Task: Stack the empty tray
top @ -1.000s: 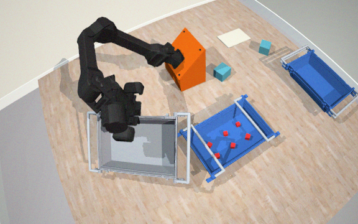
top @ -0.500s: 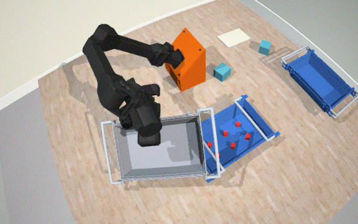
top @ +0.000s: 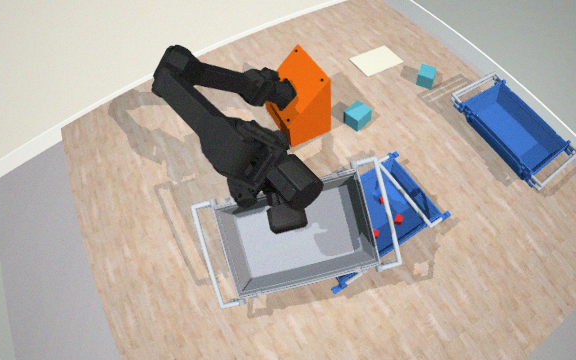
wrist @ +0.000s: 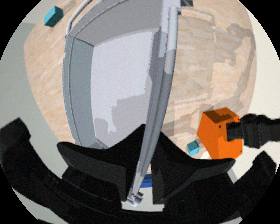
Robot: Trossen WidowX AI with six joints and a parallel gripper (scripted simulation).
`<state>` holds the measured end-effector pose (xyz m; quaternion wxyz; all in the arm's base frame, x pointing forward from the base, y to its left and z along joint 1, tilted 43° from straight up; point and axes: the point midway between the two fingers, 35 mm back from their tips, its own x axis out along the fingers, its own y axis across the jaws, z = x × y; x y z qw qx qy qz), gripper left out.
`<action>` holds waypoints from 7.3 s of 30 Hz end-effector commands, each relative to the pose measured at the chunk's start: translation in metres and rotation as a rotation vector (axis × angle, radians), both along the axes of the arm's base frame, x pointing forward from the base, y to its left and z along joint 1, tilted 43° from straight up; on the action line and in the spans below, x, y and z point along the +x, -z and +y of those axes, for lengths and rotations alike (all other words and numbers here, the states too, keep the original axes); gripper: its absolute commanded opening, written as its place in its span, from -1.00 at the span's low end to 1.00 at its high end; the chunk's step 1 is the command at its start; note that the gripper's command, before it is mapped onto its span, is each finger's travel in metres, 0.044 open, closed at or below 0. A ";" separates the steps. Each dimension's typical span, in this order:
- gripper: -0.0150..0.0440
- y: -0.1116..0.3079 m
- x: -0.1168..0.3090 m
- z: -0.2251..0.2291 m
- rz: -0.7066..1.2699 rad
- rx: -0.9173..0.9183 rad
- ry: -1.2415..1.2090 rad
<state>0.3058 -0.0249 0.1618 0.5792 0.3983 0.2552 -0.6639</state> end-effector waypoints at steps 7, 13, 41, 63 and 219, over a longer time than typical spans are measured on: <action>-0.49 0.020 0.013 0.042 0.035 -0.032 -0.099; -0.49 0.037 0.016 0.066 0.070 -0.057 -0.153; -0.49 0.087 0.009 0.134 0.158 -0.149 -0.314; -0.49 0.087 0.009 0.135 0.158 -0.149 -0.314; -0.19 0.168 -0.020 0.058 0.159 -0.152 -0.313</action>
